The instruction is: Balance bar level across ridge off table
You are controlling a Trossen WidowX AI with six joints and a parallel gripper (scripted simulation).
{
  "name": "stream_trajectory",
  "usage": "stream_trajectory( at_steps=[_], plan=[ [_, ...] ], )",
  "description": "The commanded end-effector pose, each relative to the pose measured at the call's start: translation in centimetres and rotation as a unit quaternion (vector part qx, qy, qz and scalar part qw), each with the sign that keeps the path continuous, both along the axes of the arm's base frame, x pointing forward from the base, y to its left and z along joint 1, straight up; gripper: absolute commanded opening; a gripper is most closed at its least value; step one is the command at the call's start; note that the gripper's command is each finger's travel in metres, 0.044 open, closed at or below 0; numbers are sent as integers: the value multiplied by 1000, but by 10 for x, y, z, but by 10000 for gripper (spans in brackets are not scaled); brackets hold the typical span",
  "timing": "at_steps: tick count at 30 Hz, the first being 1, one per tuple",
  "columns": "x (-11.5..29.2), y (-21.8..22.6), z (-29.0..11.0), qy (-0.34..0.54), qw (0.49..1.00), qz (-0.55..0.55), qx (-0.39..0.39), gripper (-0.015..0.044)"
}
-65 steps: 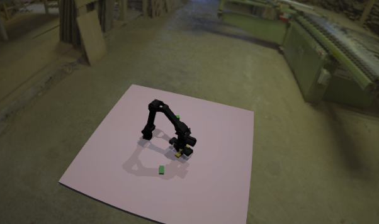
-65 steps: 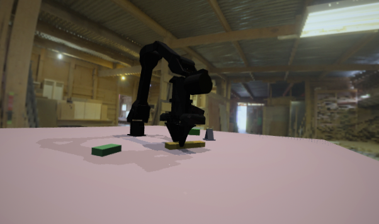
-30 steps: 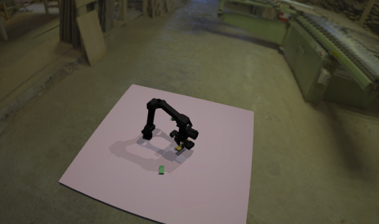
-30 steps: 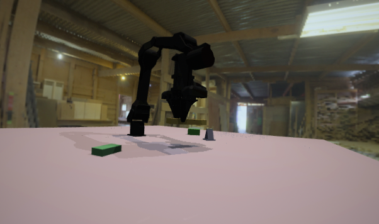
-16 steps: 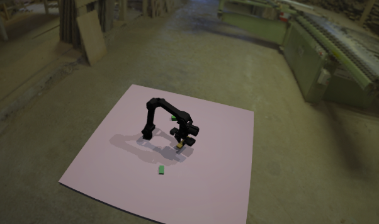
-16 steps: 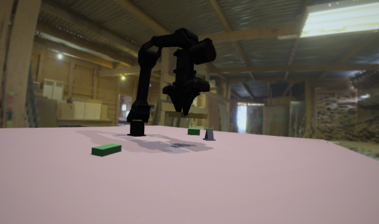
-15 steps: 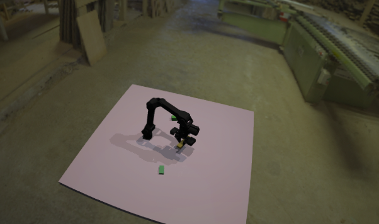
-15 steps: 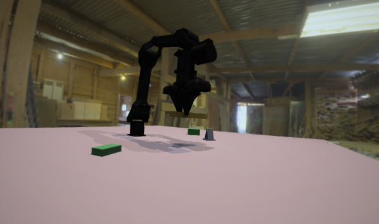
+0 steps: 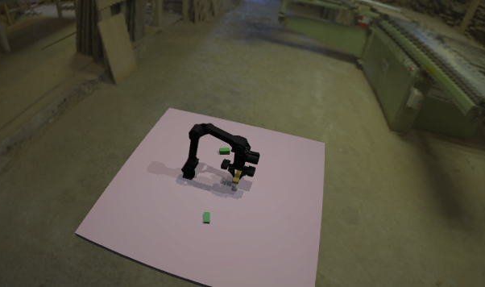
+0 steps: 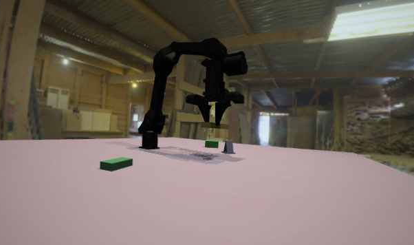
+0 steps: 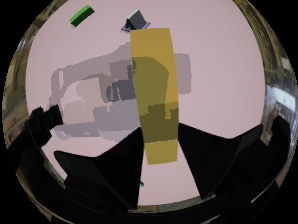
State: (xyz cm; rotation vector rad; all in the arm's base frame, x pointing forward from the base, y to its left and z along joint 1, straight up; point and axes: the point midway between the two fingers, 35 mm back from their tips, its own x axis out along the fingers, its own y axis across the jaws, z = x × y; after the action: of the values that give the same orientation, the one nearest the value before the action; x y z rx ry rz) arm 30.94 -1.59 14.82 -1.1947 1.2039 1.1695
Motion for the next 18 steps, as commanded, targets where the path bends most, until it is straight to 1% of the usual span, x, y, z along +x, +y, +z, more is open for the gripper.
stream_trajectory(
  at_steps=[1, 18],
  plan=[
    [3, 17, 1, -1, 998, 56, -3, 0],
    [4, 82, 2, -2, 968, 252, -5, 0]
  ],
)
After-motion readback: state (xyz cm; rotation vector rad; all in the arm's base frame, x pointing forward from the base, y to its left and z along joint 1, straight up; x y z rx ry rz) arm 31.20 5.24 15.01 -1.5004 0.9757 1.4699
